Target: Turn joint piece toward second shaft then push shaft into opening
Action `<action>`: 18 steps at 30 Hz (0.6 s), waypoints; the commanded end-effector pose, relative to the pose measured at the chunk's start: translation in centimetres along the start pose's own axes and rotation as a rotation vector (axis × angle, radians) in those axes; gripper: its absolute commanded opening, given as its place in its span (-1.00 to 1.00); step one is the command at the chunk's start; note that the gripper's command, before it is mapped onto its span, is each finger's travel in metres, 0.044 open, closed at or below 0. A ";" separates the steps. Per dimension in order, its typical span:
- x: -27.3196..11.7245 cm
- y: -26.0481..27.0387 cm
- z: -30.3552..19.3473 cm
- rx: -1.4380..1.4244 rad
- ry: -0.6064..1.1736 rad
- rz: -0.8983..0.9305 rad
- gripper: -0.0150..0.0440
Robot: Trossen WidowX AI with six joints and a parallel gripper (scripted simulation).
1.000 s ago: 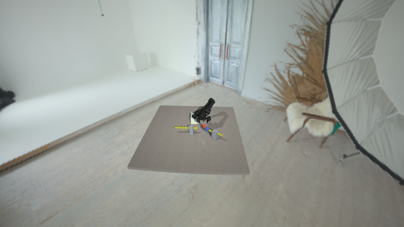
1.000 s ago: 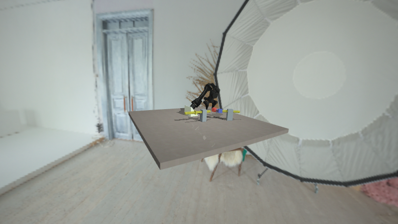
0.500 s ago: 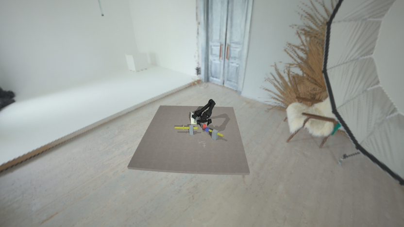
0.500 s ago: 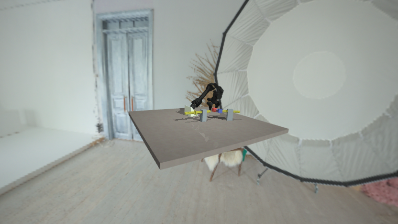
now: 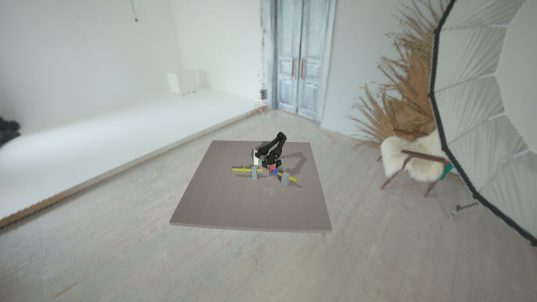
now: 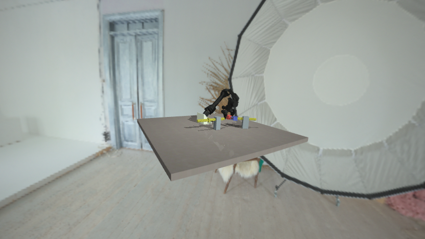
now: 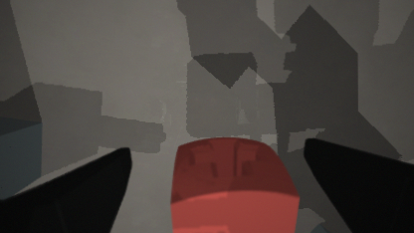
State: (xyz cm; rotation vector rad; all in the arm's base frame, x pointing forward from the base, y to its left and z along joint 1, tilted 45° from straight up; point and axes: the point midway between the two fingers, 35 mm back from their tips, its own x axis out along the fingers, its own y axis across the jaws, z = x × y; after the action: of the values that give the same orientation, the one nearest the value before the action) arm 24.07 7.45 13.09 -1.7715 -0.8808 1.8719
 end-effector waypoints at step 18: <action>1.5 0.0 0.1 0.008 -0.002 -0.007 0.12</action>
State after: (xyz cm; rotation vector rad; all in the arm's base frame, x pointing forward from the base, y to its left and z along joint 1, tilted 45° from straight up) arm 23.83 8.40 12.07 -1.7662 -0.8808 1.8736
